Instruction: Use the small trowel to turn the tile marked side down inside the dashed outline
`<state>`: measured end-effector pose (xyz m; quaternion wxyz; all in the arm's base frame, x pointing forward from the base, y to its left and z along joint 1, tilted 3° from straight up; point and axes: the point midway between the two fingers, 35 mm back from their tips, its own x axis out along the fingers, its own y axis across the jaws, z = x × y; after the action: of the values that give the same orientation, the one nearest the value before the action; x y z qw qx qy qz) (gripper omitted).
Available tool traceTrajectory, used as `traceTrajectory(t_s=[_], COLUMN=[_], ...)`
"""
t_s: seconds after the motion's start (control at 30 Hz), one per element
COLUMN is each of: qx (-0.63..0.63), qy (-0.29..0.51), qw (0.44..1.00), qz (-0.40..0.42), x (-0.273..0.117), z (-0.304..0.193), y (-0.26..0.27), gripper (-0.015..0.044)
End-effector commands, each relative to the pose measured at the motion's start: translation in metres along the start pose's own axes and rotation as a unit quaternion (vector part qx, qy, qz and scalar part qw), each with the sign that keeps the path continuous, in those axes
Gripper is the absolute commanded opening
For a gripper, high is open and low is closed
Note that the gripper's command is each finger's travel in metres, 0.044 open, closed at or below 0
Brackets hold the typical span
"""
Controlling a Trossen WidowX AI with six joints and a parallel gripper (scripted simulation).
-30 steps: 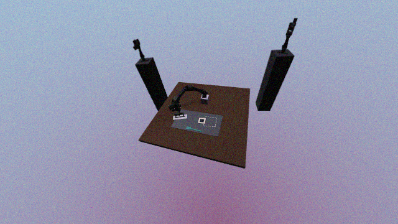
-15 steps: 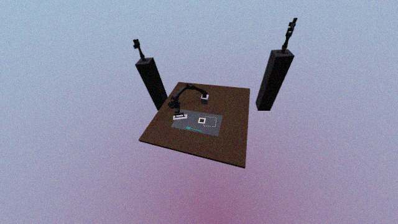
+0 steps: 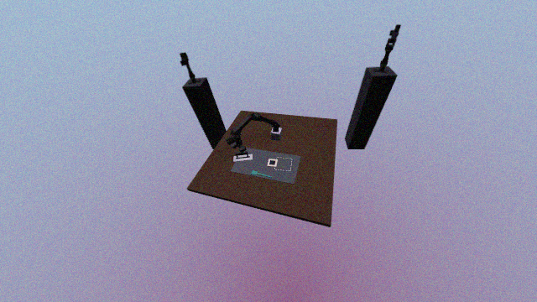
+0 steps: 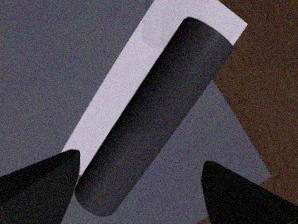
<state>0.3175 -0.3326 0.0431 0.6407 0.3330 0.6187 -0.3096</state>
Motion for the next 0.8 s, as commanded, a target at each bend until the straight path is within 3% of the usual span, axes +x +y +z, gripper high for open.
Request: traceTrajectory(t_s=[0.0, 0.37, 0.77], qx=[-0.06, -0.248, -0.442], qy=[0.001, 0.001, 0.001], qw=[0.998, 0.969, 0.897], qz=[0.0, 0.0, 0.0], x=[-0.0001, -0.0002, -0.0002], z=[0.0001, 0.0008, 0.0015], y=[-0.0001, -0.0004, -0.0007], gripper=[0.027, 0.027, 0.027])
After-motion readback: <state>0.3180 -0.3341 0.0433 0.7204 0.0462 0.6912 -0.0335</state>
